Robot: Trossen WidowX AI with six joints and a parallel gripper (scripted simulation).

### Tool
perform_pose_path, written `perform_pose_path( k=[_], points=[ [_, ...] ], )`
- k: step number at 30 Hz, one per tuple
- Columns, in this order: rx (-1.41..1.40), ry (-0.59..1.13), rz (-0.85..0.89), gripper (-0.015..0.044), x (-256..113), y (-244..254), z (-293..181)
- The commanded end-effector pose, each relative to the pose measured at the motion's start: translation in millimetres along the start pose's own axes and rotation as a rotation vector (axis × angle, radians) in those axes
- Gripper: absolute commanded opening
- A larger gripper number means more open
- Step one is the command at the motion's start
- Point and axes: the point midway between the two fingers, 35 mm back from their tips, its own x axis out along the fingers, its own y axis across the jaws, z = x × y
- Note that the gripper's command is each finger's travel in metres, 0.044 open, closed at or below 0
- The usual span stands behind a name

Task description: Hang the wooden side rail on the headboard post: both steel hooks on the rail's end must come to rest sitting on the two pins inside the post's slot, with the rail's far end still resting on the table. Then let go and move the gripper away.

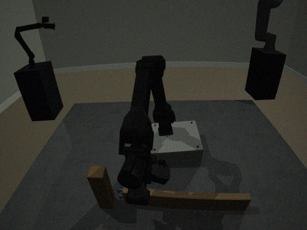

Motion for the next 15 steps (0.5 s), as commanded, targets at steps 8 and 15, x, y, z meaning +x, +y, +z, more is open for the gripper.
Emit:
perform_pose_path(
  k=[8, 15],
  points=[
    [-0.004, -0.005, 0.011, 0.0440, 21.5, 2.3, 1.0],
    [-0.004, -0.005, 0.011, 0.0440, 32.6, 2.9, 1.1]
  ],
)
